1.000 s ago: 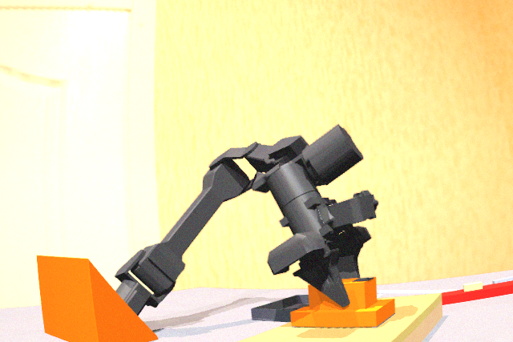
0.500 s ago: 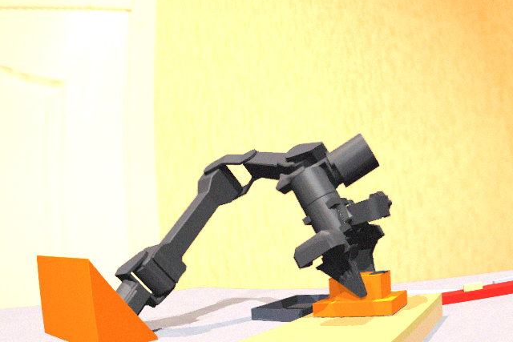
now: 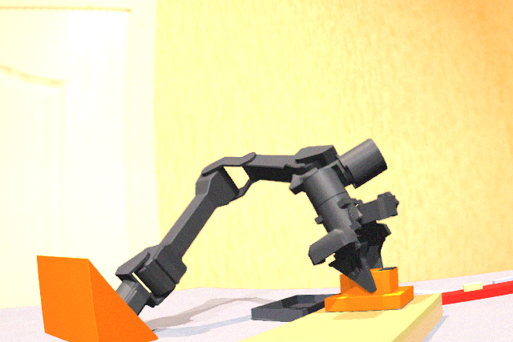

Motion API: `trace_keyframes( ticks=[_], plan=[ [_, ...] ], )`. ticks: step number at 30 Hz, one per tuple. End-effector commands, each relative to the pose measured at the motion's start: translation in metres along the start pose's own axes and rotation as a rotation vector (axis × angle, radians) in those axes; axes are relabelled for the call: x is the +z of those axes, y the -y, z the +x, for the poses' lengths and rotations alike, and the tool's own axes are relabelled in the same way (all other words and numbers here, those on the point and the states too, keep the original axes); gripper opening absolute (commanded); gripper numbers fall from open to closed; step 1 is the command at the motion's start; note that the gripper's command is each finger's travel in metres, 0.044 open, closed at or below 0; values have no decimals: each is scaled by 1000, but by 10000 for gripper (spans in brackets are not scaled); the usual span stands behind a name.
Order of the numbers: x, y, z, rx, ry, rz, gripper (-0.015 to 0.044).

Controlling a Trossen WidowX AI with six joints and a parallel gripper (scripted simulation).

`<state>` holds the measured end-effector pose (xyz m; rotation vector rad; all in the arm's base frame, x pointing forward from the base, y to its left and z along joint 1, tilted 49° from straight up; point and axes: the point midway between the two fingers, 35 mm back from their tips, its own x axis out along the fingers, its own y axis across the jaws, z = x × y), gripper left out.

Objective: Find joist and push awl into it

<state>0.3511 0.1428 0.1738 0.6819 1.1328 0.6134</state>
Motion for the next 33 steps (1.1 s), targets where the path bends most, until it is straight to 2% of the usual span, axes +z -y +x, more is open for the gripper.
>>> trace_keyframes(
  ticks=[1,6,33],
  plan=[
    [0,1,0,0,-1,0,0],
    [0,2,0,-1,-2,2,0],
    [-1,110,0,-5,-2,1,0]
  ],
)
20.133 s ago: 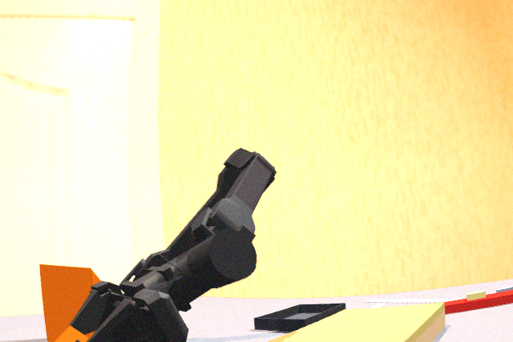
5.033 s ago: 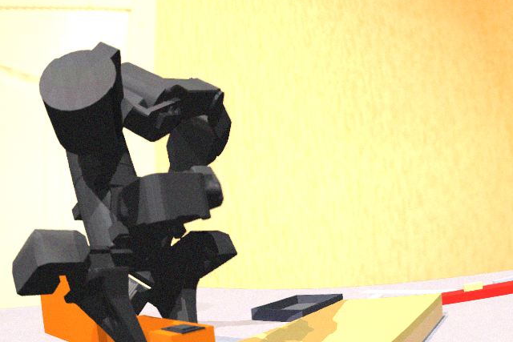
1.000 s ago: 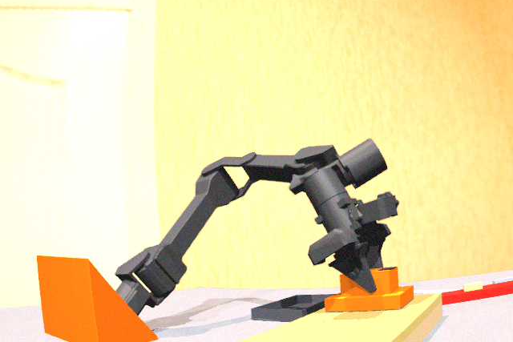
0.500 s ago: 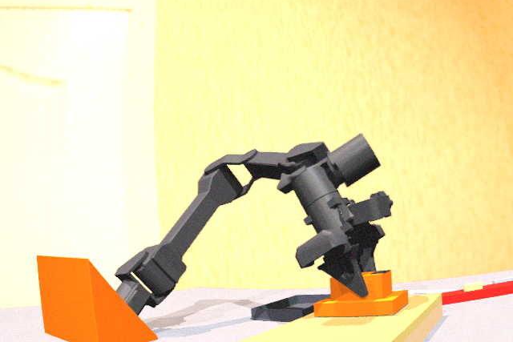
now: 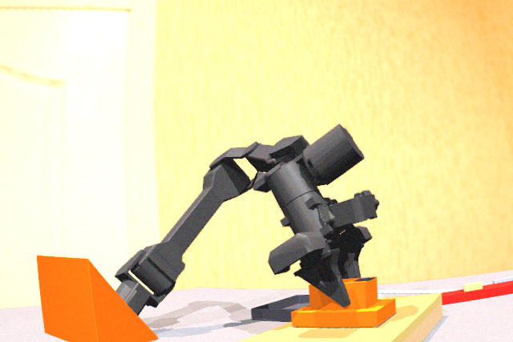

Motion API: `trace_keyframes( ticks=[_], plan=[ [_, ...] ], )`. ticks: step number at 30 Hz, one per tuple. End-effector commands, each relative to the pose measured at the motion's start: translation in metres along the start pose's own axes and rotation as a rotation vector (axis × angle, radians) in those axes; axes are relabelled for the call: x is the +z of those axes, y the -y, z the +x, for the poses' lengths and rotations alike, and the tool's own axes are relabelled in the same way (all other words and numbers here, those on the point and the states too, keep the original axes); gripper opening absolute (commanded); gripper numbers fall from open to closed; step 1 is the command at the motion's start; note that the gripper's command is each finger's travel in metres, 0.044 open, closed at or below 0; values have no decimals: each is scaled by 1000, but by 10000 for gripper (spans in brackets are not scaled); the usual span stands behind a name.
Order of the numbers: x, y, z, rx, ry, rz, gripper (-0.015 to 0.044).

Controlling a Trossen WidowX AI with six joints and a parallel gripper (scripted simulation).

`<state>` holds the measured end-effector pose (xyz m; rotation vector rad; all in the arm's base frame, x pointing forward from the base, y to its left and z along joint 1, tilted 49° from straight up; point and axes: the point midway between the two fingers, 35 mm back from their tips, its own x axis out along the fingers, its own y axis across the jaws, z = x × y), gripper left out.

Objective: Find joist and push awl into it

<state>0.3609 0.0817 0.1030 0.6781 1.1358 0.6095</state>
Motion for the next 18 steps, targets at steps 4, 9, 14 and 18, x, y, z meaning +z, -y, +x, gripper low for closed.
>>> trace_keyframes(
  ticks=[4,9,14,18],
  plan=[
    [-2,32,0,0,0,1,0],
    [-2,52,0,-1,0,0,0],
    [-2,72,0,-1,0,0,0],
    [-2,88,0,-2,0,-1,0]
  ],
)
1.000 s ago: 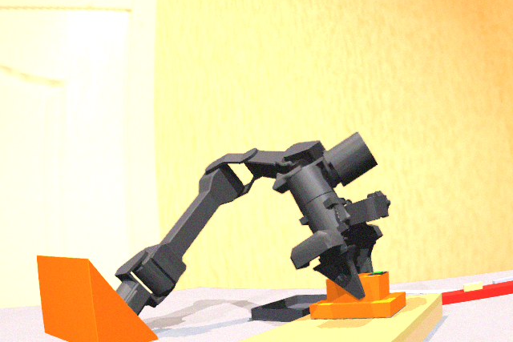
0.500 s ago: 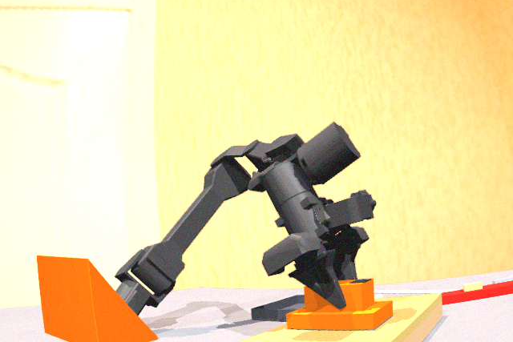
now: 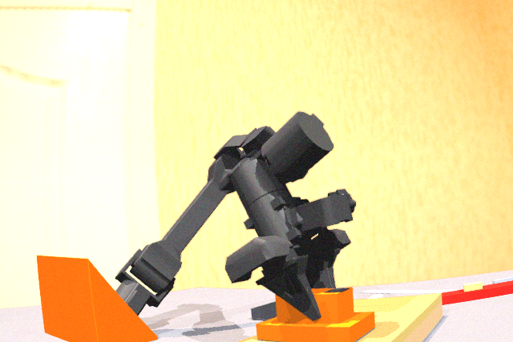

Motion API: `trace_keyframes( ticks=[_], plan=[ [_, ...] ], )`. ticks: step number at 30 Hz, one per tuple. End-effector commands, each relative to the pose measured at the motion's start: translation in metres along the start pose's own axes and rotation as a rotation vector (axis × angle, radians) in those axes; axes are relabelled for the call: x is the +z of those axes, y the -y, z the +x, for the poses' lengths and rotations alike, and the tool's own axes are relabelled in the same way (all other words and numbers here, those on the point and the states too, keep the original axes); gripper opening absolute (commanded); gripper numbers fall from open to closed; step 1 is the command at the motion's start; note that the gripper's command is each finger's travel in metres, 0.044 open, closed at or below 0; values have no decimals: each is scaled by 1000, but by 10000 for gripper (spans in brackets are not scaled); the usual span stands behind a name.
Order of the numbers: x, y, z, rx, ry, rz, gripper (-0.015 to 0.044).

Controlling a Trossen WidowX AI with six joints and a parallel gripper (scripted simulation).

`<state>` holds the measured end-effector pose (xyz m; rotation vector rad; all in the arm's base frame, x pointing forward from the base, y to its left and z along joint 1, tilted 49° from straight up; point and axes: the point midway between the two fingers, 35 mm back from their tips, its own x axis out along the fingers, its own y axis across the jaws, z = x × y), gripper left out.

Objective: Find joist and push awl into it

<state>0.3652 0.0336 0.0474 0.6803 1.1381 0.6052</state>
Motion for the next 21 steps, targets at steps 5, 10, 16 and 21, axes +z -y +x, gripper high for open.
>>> trace_keyframes(
  ticks=[5,10,16,21],
  plan=[
    [1,35,0,0,0,-5,0],
    [1,55,0,-1,1,-6,0],
    [1,79,0,-2,1,-7,0],
    [1,99,0,-3,1,-8,0]
  ],
)
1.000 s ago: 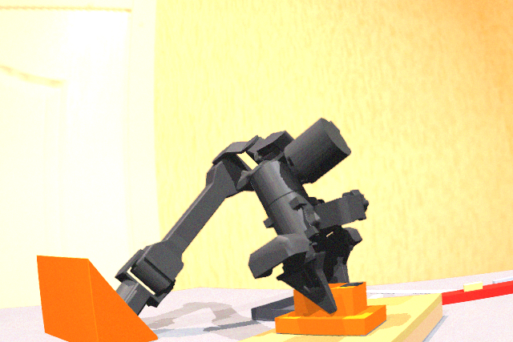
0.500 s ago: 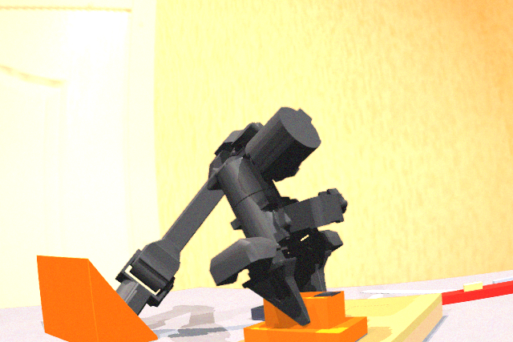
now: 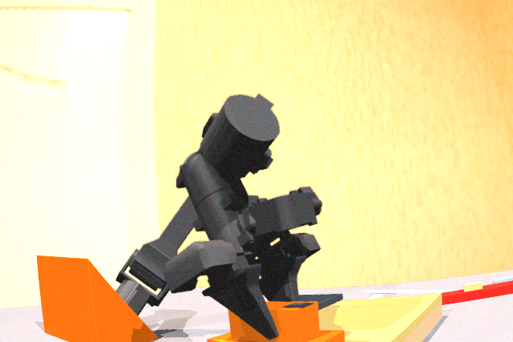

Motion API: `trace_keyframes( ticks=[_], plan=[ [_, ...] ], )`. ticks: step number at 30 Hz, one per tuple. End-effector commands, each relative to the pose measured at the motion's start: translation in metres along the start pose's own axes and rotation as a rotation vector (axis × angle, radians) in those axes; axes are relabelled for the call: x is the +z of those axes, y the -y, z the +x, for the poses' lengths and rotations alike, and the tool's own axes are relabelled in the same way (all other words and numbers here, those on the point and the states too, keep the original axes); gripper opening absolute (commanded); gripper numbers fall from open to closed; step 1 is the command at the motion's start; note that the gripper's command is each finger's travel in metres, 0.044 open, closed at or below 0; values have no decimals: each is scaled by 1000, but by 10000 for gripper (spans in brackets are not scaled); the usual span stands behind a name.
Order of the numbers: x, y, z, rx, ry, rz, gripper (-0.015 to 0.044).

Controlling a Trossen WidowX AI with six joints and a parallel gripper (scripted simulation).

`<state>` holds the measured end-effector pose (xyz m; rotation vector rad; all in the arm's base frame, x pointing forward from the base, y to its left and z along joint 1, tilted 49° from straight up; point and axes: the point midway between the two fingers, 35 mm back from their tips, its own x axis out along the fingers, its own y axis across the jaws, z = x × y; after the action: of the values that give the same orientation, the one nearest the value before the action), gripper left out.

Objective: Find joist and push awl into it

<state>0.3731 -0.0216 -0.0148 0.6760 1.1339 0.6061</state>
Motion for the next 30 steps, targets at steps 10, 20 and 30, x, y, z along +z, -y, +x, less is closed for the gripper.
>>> trace_keyframes(
  ticks=[10,20,30],
  plan=[
    [0,55,0,-4,-1,-4,0],
    [1,95,-1,-6,0,-6,0],
    [1,135,-2,-8,0,-7,0]
  ],
)
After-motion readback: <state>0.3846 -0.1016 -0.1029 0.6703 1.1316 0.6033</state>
